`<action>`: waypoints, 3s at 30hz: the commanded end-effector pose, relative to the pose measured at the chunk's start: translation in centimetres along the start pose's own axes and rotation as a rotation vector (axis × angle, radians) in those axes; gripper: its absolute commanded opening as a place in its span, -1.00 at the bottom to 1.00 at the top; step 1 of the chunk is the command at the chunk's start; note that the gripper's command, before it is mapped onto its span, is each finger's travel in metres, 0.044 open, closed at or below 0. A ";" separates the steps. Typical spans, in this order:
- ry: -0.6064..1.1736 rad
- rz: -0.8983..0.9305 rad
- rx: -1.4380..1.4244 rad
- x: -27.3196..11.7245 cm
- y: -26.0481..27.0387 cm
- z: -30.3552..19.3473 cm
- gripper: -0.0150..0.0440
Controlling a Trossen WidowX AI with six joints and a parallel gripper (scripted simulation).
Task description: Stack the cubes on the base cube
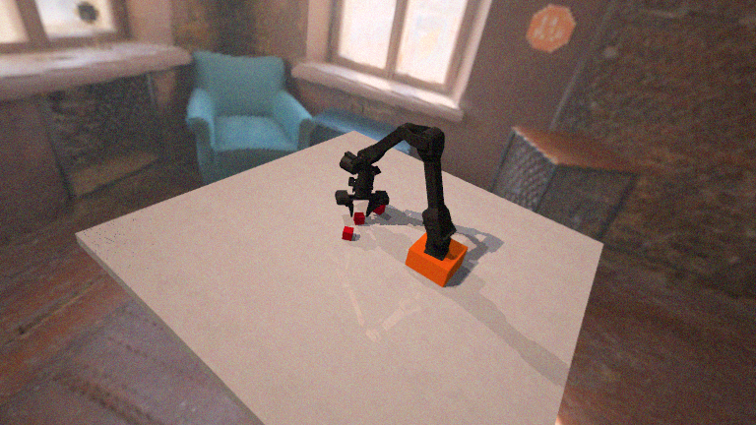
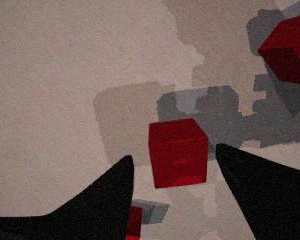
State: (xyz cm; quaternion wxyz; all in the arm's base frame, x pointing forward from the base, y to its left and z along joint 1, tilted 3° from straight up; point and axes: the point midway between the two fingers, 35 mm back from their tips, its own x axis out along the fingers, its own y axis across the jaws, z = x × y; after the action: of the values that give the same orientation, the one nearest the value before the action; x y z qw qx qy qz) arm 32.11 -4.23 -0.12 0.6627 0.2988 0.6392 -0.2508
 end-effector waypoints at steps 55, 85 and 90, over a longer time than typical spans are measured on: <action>0.001 -0.005 -0.034 -9.8 0.6 -0.5 -0.14; 0.006 0.002 -0.468 -5.5 6.5 -6.6 -0.14; 0.006 0.002 -0.468 -5.5 6.5 -6.6 -0.14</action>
State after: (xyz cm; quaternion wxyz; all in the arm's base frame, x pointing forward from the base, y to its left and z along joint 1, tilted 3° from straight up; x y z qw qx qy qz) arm 31.88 4.68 5.96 0.7115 0.1434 0.6811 -0.0966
